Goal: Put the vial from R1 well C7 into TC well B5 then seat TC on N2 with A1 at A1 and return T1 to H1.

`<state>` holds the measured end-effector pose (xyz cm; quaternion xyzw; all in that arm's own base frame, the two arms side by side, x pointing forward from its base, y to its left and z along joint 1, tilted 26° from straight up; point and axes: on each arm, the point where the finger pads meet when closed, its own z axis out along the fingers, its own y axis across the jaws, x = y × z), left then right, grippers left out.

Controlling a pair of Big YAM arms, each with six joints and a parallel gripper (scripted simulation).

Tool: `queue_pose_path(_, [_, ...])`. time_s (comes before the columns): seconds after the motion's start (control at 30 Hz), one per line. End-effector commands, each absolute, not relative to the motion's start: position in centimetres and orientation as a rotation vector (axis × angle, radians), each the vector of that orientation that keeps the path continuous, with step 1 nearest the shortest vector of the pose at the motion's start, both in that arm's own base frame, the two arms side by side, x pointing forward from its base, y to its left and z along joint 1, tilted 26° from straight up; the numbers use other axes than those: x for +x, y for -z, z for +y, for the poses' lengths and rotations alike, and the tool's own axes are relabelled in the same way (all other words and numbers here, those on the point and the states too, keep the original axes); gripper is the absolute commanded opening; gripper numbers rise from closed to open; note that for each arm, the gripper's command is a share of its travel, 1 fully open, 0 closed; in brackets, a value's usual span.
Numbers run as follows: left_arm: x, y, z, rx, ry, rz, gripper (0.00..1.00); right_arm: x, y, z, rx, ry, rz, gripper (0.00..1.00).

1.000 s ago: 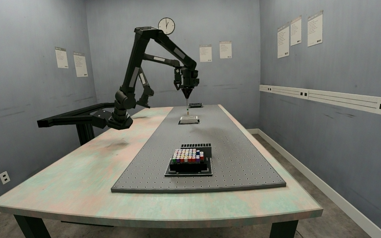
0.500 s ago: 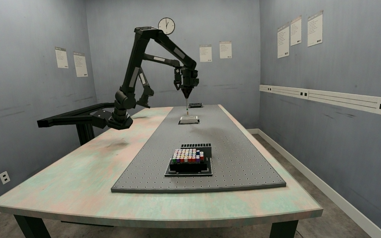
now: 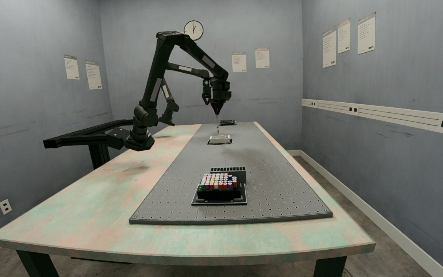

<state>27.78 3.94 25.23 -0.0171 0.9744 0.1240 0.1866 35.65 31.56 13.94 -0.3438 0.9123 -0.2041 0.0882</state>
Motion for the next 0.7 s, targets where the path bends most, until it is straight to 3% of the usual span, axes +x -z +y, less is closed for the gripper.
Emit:
queue_pose_path(0.0, [28.23,-26.81,3.96,-0.035,-0.344,2.707,1.00,36.08,-15.73,31.88,-0.988,0.582,2.698,0.09])
queue_pose_path(0.67, [28.23,-26.81,3.96,-0.035,-0.344,2.707,1.00,36.01,-15.16,31.44,-0.995,0.599,2.707,0.09])
